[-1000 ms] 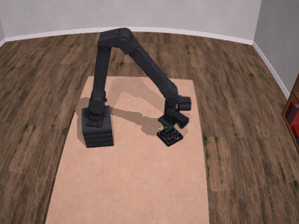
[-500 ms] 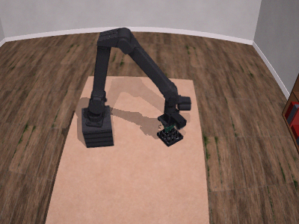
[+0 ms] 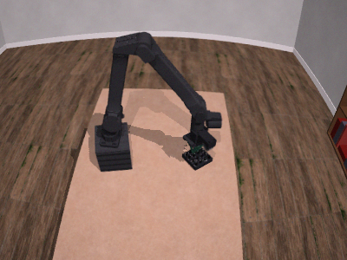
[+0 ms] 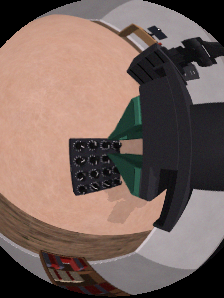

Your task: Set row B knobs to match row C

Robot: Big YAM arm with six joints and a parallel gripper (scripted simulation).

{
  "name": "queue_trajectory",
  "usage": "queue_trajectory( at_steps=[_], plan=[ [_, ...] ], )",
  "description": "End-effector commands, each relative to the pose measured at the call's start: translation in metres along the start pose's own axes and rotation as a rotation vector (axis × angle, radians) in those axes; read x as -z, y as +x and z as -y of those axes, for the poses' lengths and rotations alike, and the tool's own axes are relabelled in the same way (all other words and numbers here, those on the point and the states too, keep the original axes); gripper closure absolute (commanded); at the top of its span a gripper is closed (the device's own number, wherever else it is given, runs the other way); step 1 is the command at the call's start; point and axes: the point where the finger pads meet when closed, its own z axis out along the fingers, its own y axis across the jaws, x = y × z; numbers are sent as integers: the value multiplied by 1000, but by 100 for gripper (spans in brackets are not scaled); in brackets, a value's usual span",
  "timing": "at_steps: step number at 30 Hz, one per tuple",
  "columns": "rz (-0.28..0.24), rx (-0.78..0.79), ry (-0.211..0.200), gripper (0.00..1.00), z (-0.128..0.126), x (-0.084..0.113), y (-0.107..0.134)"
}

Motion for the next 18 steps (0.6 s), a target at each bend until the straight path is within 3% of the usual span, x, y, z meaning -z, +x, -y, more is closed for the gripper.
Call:
queue_trajectory(
  at_steps=[1,18],
  plan=[
    [9,-19,-10,82,-2,8,-7],
    [8,-19,-8,82,-1,7,-6]
  ],
)
